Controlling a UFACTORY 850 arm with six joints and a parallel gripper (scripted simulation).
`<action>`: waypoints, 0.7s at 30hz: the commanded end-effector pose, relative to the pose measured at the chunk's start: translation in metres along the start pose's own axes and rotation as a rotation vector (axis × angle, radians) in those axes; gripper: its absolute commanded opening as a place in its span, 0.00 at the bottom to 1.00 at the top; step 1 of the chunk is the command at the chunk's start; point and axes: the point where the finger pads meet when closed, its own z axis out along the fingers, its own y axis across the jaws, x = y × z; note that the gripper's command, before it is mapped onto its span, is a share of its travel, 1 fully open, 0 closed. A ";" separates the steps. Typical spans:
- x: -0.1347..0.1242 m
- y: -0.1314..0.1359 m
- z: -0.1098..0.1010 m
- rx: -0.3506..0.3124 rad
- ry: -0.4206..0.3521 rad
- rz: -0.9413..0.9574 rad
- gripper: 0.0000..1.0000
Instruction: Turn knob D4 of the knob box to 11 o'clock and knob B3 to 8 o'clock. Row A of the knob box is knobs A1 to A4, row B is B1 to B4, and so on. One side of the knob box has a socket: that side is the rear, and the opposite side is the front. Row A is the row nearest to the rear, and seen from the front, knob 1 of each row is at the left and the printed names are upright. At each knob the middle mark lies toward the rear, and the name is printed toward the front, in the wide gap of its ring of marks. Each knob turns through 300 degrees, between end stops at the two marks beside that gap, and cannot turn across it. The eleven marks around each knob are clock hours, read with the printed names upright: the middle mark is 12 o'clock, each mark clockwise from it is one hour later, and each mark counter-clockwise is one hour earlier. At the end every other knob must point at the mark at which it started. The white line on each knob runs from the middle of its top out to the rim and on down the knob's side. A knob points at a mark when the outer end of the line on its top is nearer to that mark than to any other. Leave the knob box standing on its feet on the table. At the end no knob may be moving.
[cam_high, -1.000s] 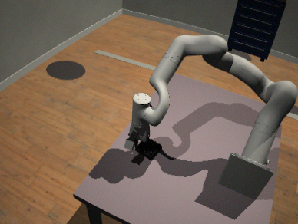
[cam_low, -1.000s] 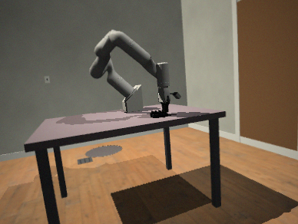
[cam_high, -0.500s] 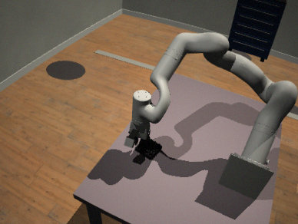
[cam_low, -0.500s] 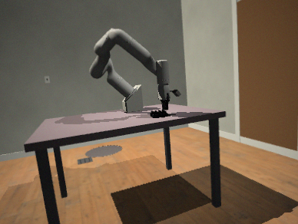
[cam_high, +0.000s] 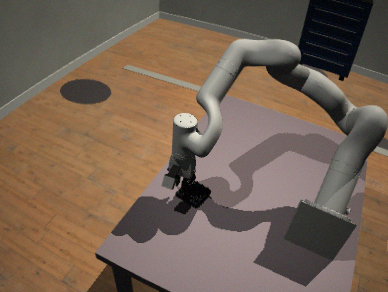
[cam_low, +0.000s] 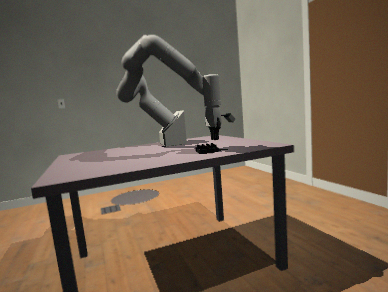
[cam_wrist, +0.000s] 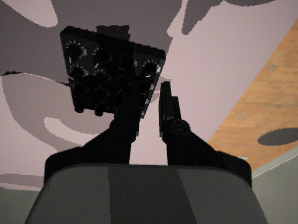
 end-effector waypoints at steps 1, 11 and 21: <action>0.000 0.001 -0.001 -0.002 0.001 0.001 0.19; 0.000 0.001 -0.003 -0.002 0.001 0.001 1.00; 0.000 0.001 -0.050 -0.002 0.001 0.001 1.00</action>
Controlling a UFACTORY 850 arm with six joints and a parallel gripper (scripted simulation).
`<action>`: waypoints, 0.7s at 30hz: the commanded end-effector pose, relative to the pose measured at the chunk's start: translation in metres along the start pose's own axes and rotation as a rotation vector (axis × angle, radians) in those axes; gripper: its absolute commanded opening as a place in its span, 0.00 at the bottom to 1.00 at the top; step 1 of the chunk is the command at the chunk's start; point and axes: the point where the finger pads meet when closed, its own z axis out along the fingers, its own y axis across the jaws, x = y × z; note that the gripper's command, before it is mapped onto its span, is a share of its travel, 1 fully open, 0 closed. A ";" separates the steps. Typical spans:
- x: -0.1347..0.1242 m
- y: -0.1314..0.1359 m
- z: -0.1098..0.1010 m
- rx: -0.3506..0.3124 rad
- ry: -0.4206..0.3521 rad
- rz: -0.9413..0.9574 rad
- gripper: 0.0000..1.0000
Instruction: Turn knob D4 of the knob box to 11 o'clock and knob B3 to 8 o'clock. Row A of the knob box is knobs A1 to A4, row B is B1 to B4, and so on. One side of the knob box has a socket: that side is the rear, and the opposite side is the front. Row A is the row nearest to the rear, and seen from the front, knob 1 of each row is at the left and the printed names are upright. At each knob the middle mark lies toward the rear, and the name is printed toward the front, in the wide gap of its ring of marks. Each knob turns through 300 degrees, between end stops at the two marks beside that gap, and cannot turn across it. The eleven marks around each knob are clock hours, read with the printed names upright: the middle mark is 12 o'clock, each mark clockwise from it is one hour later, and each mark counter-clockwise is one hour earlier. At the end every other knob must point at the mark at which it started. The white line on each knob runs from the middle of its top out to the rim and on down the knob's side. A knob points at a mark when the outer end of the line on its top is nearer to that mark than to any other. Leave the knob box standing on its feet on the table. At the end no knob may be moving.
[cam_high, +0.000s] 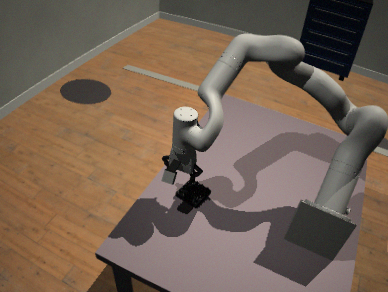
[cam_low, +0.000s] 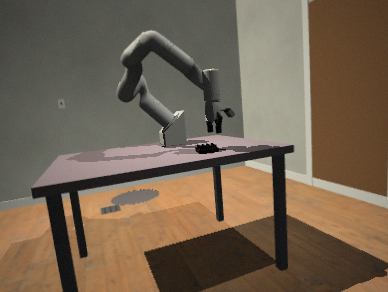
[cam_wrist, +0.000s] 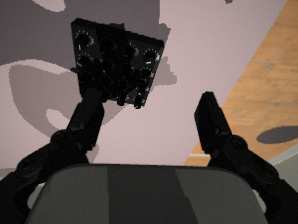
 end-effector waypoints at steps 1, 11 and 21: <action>0.000 0.001 -0.022 -0.002 0.001 0.001 1.00; 0.000 0.001 -0.077 -0.002 0.001 0.001 1.00; 0.000 0.001 -0.087 -0.002 0.001 0.001 1.00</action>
